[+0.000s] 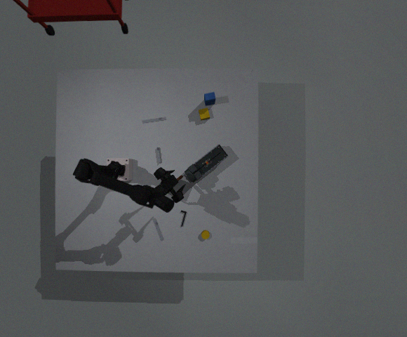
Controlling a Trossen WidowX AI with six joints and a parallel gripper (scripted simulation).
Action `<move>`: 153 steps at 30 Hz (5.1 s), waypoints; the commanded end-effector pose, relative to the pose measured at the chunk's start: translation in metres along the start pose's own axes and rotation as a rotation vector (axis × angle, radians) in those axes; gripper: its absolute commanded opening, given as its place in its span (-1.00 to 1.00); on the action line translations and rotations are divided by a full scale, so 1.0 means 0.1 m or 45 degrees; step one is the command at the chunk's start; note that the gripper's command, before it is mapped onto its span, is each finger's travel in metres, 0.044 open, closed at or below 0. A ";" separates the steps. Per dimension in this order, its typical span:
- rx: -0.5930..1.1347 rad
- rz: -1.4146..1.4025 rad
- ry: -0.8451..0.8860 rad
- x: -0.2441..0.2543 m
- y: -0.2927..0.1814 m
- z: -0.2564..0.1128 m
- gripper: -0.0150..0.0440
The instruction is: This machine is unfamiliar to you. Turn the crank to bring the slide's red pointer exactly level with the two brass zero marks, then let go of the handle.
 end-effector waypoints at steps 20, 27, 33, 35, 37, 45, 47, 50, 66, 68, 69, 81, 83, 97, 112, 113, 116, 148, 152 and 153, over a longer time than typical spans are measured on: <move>-0.011 -0.012 0.005 -0.06 -0.44 0.43 1.00; -0.011 -0.012 0.005 -0.08 -0.52 0.52 1.00; -0.011 -0.012 0.005 -0.10 -0.58 0.59 1.00; -0.011 -0.012 0.005 -0.10 -0.61 0.61 1.00; -0.011 -0.012 0.005 -0.10 -0.63 0.63 1.00; -0.011 -0.012 0.005 -0.11 -0.72 0.72 1.00; -0.011 -0.012 0.005 -0.11 -0.74 0.74 1.00; -0.011 -0.012 0.005 -0.11 -0.78 0.77 1.00; -0.011 -0.012 0.005 -0.12 -0.82 0.81 0.02; -0.011 -0.012 0.005 -0.12 -0.82 0.81 -0.16; -0.011 -0.012 0.005 -0.12 -0.82 0.81 -0.25; -0.011 -0.012 0.005 -0.12 -0.81 0.80 -0.49; -0.011 -0.012 0.005 -0.12 -0.81 0.80 -0.49; -0.011 -0.012 0.005 -0.14 -0.75 0.75 -0.49; -0.011 -0.013 0.005 -0.17 -0.70 0.70 -0.49; -0.011 -0.013 0.005 -0.18 -0.70 0.70 -0.49; -0.011 -0.013 0.005 -0.18 -0.69 0.70 -0.49; -0.011 -0.013 0.004 -0.25 -0.65 0.67 -0.49; -0.011 -0.013 0.004 -0.26 -0.65 0.66 -0.49; -0.011 -0.013 0.004 -0.26 -0.65 0.66 -0.49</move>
Point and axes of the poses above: the point midway between the two fingers, 35 mm back from their tips, its own z axis out along the fingers, its own x axis across the jaws, y = z × x, the point moved 3 cm from there along -z, back along the fingers, and after that the axes turned 9 degrees about z, right-handed, at the moved point
